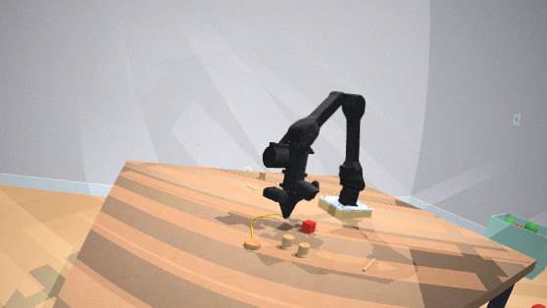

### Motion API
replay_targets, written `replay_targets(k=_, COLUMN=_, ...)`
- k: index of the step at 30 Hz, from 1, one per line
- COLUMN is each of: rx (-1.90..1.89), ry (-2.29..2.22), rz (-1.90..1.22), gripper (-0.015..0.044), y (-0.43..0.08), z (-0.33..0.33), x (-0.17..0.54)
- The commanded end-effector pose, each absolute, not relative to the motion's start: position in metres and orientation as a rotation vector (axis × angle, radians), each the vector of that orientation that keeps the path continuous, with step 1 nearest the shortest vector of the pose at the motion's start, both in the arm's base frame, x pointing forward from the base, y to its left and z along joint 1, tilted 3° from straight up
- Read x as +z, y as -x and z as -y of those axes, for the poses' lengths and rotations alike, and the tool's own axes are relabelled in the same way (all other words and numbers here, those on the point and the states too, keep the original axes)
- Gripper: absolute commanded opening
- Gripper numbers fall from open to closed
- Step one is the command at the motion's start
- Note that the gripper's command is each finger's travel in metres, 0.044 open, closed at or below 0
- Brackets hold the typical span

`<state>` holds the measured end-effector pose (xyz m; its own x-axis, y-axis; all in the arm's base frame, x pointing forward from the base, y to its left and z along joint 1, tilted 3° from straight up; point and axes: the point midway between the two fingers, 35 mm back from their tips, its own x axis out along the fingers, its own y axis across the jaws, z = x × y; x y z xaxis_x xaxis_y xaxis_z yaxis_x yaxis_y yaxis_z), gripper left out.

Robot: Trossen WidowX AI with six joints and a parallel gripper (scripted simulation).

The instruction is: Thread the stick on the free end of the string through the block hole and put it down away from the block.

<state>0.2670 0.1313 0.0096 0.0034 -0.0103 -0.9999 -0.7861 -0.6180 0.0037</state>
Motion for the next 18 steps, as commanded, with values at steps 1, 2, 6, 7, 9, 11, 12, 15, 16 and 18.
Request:
replay_targets(k=1, rx=1.676, ry=1.685, rz=-0.830, gripper=0.0000, y=-0.264, z=-0.132, x=0.008)
replay_targets(k=2, rx=1.676, ry=1.685, rz=-0.830, gripper=0.0000, y=-0.264, z=-0.132, x=0.008)
replay_targets(k=6, rx=1.676, ry=1.685, rz=-0.830, gripper=0.0000, y=-0.263, z=-0.134, x=0.008)
replay_targets(k=7, rx=1.676, ry=1.685, rz=-0.830, gripper=0.0000, y=-0.262, z=-0.135, x=0.008)
replay_targets(k=9, rx=1.676, ry=1.685, rz=-0.830, gripper=0.0000, y=-0.261, z=-0.137, x=0.008)
replay_targets(k=11, rx=1.676, ry=1.685, rz=-0.830, gripper=0.0000, y=-0.259, z=-0.139, x=0.008)
replay_targets(k=12, rx=1.676, ry=1.685, rz=-0.830, gripper=0.0000, y=-0.258, z=-0.140, x=0.008)
replay_targets(k=15, rx=1.676, ry=1.685, rz=-0.830, gripper=0.0000, y=-0.256, z=-0.144, x=0.009)
replay_targets(k=16, rx=1.676, ry=1.685, rz=-0.830, gripper=0.0000, y=-0.255, z=-0.145, x=0.009)
replay_targets(k=18, rx=1.676, ry=1.684, rz=-0.830, gripper=0.0000, y=-0.253, z=-0.148, x=0.009)
